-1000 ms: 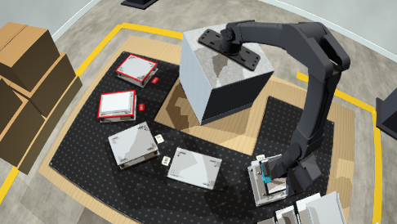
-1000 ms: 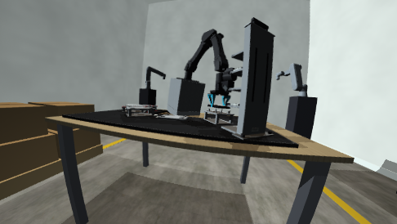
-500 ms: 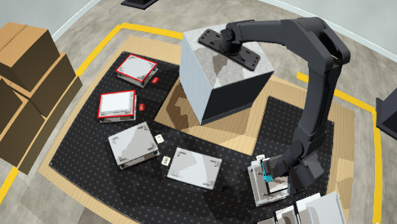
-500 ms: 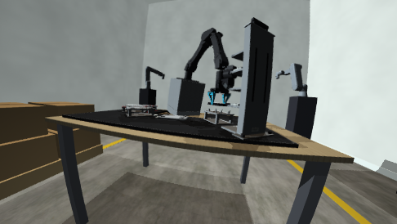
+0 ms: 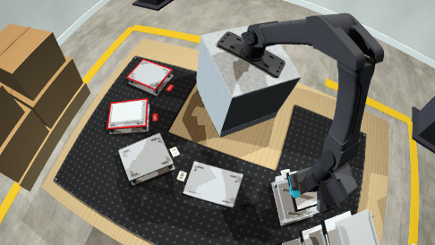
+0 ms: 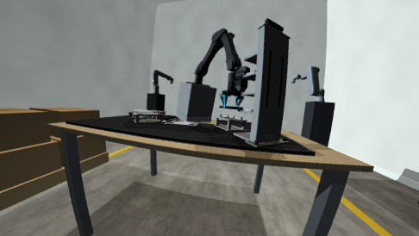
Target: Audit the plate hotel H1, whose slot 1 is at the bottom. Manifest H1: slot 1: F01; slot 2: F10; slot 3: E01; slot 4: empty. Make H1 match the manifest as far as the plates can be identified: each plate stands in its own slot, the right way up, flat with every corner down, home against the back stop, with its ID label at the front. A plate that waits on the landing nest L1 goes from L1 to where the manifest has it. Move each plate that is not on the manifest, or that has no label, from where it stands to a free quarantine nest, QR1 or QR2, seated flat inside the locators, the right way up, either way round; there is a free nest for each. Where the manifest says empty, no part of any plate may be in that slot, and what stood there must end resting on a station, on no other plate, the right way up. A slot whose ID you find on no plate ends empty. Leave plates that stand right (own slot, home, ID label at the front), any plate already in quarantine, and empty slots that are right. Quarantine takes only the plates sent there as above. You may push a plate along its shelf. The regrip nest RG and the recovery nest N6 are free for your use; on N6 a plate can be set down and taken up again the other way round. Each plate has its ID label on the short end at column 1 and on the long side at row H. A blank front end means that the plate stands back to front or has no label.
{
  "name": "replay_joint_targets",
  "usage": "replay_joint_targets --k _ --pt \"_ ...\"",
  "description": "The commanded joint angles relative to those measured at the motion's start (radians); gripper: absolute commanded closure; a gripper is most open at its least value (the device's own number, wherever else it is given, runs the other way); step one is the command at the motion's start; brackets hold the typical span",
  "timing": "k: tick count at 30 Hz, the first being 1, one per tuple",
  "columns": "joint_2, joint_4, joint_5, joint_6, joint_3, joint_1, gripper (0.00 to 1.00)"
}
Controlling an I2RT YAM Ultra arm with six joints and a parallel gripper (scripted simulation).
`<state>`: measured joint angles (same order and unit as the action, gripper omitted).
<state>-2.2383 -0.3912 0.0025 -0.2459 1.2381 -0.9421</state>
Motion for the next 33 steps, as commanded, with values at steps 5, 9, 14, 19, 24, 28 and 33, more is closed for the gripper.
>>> replay_joint_targets --k 5,9,14,19,24,28,33 --pt "0.041 -0.018 0.001 -0.001 0.001 0.0 0.14" --pt "0.053 -0.029 0.001 -0.001 -0.001 0.0 0.14" --pt "0.072 -0.046 0.001 -0.001 -0.002 0.0 0.14" --pt "0.11 -0.084 0.001 -0.001 -0.003 0.0 0.14" --pt "0.148 -0.124 0.001 -0.001 -0.001 -0.001 0.14" --pt "0.163 -0.14 0.001 -0.002 0.0 -0.001 0.14" --pt "0.198 -0.181 0.001 -0.002 0.006 -0.001 0.14"
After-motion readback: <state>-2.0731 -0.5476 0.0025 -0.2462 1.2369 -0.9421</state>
